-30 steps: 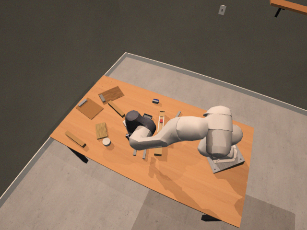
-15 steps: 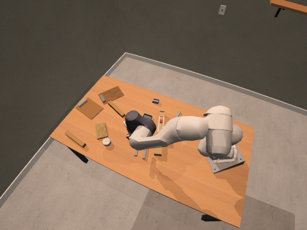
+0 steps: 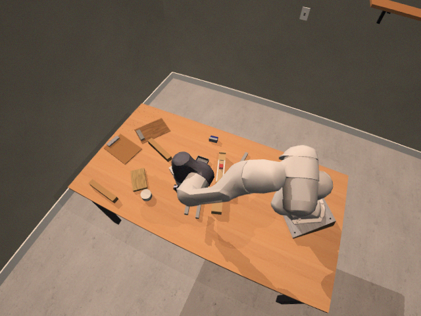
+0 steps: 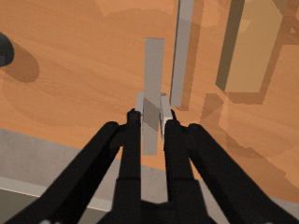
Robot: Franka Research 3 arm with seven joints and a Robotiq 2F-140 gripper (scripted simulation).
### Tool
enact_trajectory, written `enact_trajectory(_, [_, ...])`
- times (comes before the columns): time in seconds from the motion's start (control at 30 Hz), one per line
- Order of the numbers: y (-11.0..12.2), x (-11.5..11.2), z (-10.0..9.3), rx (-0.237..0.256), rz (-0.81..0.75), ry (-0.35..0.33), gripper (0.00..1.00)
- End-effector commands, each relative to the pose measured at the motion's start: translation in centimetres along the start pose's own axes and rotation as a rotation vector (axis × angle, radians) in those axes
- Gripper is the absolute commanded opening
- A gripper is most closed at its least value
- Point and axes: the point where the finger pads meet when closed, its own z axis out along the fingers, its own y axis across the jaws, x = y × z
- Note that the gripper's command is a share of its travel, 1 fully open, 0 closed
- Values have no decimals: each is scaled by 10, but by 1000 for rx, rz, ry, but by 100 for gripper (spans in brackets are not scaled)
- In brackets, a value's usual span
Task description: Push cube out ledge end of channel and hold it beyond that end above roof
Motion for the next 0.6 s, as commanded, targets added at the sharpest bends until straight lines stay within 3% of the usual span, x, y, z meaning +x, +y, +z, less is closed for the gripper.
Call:
enact_trajectory(0.0, [5,3,-1,-2,-8,3,0])
enact_trajectory(0.07, [27,16,-4,-6,-12,13,0])
enact_trajectory(0.13, [27,16,-4,-6,-12,13,0])
enact_trajectory(0.33, [142,64,-2,-4,-29,5,0])
enact_trajectory(0.4, [154,67,0,-2,-31,-1,0])
enact_trajectory(0.57, [155,67,14,-1,-31,1,0])
